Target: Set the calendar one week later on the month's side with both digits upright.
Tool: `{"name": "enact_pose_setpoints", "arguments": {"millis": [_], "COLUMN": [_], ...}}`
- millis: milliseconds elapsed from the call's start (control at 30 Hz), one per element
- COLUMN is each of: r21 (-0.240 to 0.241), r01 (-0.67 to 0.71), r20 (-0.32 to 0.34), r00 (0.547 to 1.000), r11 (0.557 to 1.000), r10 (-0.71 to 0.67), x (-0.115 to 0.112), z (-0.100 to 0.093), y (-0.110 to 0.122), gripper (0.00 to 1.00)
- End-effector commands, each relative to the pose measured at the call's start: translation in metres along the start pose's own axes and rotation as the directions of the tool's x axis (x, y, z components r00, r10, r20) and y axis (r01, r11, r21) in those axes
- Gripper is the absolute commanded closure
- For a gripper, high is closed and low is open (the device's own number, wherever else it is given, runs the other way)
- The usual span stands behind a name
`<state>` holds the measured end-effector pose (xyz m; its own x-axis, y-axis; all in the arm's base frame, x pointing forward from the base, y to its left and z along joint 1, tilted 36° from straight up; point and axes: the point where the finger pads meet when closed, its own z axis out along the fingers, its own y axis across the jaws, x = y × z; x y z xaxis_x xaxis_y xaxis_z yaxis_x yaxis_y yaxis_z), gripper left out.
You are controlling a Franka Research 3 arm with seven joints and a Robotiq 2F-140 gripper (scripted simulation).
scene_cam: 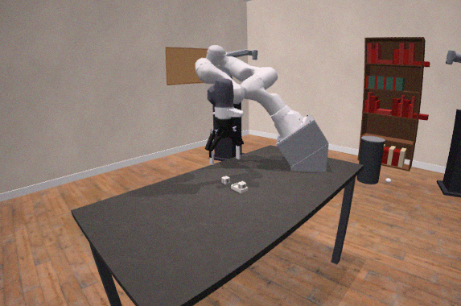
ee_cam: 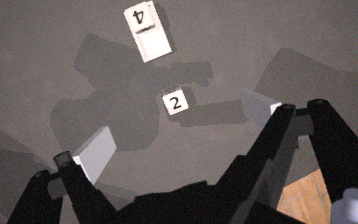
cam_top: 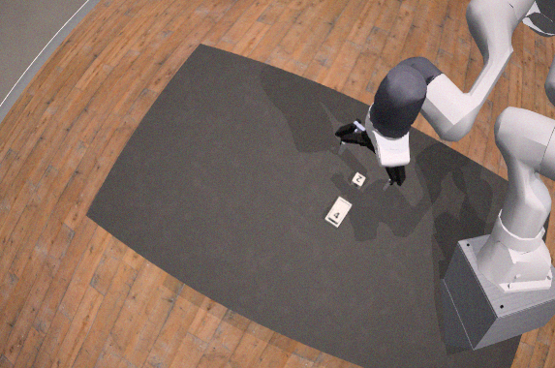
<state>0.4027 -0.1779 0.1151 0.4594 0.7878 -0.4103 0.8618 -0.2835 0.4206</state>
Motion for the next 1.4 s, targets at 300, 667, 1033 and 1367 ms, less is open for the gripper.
{"name": "enact_pose_setpoints", "arguments": {"millis": [300,667,1033,1367], "r21": [0.003,0.003,0.003,0.003], "r01": [0.118,0.118,0.118,0.118], "r20": [-0.004,-0.004,-0.004,-0.004], "r00": [0.993,0.993,0.993,0.993], "r11": [0.993,0.993,0.993,0.993], "r10": [-0.118,-0.118,-0.118,-0.118], "x": [-0.0017,-0.0017,-0.0017,-0.0016], "z": [-0.0001,-0.0001,-0.0001,0.0002], "y": [0.0004,0.0004,0.0004,0.0004], "gripper": [0.72,0.72,0.72,0.72]}}
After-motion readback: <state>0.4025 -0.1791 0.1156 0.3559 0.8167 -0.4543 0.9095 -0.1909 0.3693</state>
